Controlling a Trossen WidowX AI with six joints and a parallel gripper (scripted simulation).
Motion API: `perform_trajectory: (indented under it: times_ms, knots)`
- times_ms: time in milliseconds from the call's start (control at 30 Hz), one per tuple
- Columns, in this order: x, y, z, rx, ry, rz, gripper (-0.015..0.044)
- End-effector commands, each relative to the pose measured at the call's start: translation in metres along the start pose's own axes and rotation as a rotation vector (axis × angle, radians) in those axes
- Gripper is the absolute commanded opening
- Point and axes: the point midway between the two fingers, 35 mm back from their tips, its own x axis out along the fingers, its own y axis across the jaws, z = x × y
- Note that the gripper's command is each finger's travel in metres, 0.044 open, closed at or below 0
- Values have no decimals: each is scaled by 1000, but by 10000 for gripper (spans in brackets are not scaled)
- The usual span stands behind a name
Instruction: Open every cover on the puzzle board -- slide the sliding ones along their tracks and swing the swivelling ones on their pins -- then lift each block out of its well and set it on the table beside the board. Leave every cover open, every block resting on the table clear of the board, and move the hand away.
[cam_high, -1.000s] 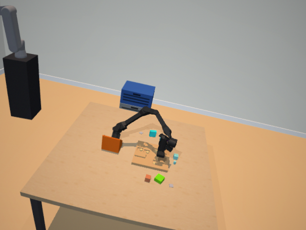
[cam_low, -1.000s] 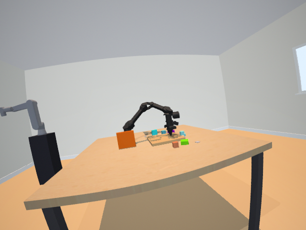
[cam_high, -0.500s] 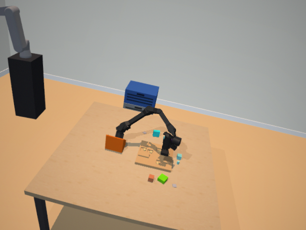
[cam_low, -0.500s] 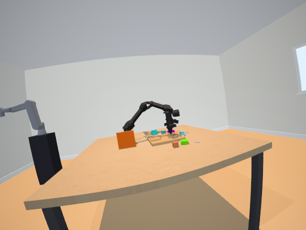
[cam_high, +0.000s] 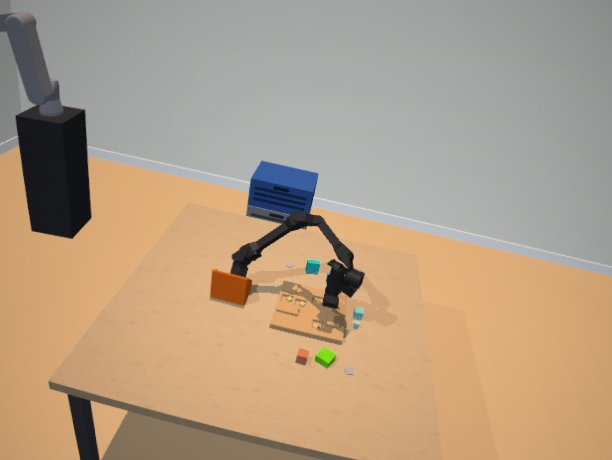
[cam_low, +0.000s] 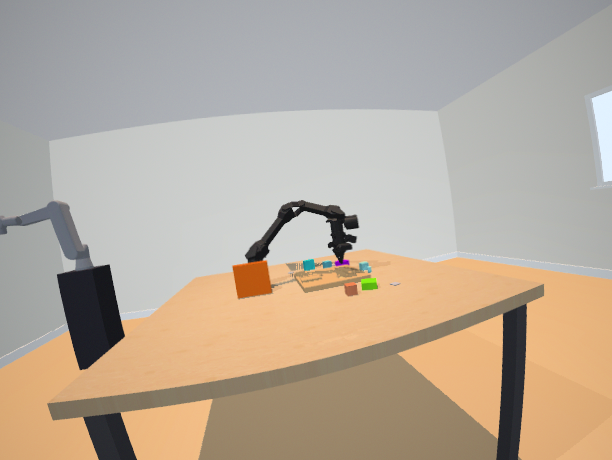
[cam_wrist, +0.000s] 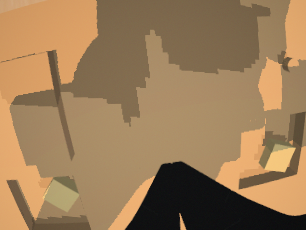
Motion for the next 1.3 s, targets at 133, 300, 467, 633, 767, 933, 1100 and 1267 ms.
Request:
perform_trajectory:
  times_ms: [133,300,467,633,767,933,1100,1267]
  knots:
    - [-5,1,-3,-48,0,0,0]
    - [-12,9,-25,-407,2,-1,0]
    - [-18,17,-49,-779,3,0,0]
    - [-21,24,-74,-1152,5,1,0]
    - [-22,30,-96,-1450,6,2,0]
    - [-22,38,-123,-1823,7,5,0]
    - [-20,44,-145,-2070,7,8,0]
    - [-17,47,-161,-2305,7,10,0]
